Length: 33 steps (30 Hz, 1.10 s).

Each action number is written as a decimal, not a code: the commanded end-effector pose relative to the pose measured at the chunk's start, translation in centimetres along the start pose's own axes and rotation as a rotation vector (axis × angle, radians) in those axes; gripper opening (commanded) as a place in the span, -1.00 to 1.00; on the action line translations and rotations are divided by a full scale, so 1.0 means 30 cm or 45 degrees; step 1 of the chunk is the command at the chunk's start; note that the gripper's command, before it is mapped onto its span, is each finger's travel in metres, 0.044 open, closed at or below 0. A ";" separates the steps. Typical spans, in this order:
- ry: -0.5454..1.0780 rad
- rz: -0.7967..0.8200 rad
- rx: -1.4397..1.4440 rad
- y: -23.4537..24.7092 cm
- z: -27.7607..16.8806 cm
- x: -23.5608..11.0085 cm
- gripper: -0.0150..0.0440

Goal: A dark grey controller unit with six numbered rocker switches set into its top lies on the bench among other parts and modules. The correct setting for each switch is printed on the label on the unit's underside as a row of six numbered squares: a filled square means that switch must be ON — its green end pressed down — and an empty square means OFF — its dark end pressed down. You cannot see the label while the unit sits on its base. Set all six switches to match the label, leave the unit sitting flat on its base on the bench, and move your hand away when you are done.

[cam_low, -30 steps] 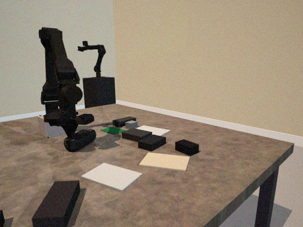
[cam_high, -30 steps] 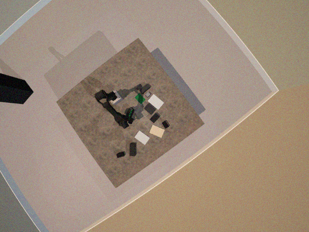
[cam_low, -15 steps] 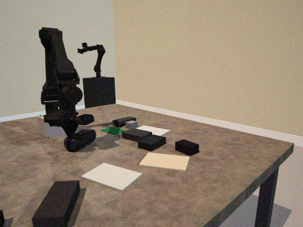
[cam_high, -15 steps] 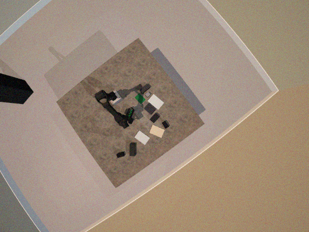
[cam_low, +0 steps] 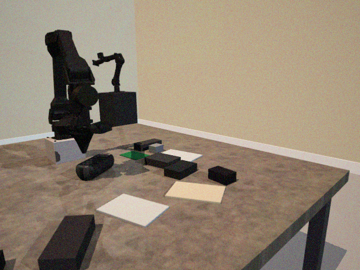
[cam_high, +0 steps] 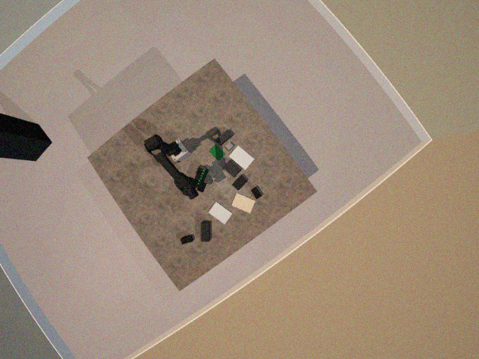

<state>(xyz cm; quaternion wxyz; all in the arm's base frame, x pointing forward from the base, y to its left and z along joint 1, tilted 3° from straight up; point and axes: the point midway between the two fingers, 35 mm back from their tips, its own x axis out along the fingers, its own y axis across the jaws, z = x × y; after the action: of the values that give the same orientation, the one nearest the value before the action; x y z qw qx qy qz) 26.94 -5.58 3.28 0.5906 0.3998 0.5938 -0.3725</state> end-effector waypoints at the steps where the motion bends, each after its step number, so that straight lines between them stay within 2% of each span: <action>1: 0.008 -0.011 -0.004 0.009 -0.077 -0.005 -0.49; 5: 0.012 -0.011 0.000 0.021 -0.162 -0.011 -0.49; 23: 0.012 -0.007 0.000 0.018 -0.161 -0.009 -0.49; 33: -0.013 0.228 -0.009 -0.142 -0.161 0.079 -0.49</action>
<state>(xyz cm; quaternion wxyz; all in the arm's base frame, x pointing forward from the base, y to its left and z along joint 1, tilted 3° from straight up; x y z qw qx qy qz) 22.06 -2.66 1.44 0.6153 0.4391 0.5638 -0.3329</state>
